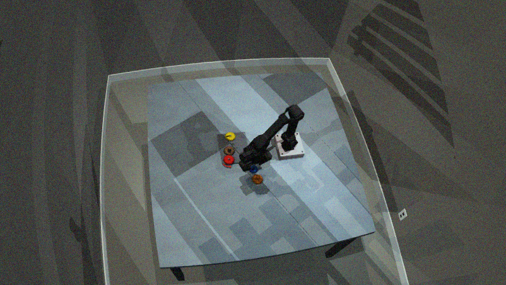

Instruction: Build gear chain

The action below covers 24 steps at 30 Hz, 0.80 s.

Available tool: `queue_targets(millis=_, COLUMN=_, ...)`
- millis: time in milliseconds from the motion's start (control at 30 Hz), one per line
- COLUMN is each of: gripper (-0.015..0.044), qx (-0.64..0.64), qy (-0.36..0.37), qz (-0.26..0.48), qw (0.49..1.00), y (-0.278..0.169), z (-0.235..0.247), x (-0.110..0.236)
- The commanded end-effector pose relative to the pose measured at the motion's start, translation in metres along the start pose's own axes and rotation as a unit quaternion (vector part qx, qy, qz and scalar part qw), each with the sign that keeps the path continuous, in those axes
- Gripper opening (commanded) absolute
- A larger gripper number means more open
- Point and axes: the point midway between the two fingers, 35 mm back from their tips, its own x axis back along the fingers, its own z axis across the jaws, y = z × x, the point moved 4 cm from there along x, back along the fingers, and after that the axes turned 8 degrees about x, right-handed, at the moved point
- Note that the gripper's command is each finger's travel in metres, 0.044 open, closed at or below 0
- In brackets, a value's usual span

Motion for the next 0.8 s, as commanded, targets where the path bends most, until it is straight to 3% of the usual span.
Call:
queue_targets(millis=0, gripper=0.0256, qx=-0.003, qy=0.000, qz=0.000, qw=1.000, y=-0.0002, z=-0.0004, x=-0.0008)
queue_targets(millis=267, gripper=0.0046, qx=-0.003, qy=0.000, qz=0.000, qw=1.000, y=-0.0002, z=-0.0004, x=-0.0008)
queue_targets(millis=500, gripper=0.0000, qx=-0.003, qy=0.000, qz=0.000, qw=1.000, y=-0.0002, z=-0.0004, x=-0.0008)
queue_targets(millis=767, gripper=0.0000, qx=-0.003, qy=0.000, qz=0.000, qw=1.000, y=-0.0001, z=0.0027, x=0.0090)
